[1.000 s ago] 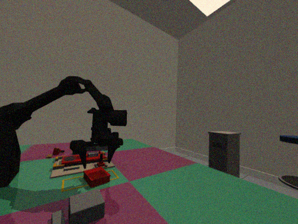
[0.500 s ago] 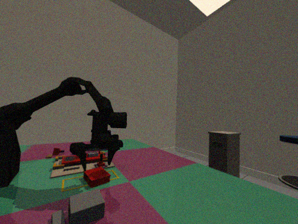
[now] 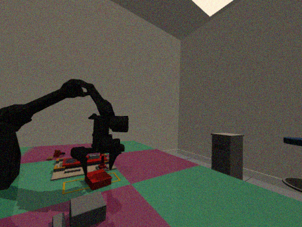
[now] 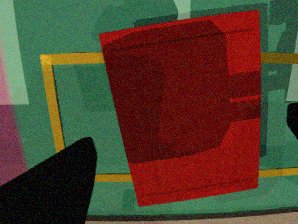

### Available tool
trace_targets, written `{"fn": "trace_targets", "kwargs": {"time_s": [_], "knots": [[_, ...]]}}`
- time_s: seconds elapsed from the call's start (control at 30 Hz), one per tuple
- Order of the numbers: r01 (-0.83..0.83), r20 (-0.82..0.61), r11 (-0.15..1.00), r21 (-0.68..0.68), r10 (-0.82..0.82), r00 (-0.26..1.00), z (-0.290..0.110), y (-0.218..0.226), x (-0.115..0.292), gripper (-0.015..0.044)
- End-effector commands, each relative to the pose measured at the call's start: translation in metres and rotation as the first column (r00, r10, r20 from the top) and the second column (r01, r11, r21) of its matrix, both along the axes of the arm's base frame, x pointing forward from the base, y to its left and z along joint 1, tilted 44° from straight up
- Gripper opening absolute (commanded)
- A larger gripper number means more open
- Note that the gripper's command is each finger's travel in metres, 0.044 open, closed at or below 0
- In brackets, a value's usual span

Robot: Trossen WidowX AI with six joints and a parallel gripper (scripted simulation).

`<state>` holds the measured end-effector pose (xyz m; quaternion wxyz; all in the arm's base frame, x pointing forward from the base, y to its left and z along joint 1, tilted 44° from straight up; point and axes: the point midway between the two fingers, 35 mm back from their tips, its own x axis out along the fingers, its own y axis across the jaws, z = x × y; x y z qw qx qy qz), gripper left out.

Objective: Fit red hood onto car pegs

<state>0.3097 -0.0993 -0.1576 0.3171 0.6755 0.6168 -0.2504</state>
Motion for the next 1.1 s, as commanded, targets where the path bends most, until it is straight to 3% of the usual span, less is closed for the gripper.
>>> {"fn": "trace_targets", "kwargs": {"time_s": [0.0, 1.07], "knots": [[0.004, -0.007, 1.000, 0.009, -0.004, 1.000, -0.003, 0.004, -0.001, 0.0440], [0.004, -0.007, 1.000, 0.011, -0.004, 1.000, -0.013, 0.014, 0.001, 0.0440]]}}
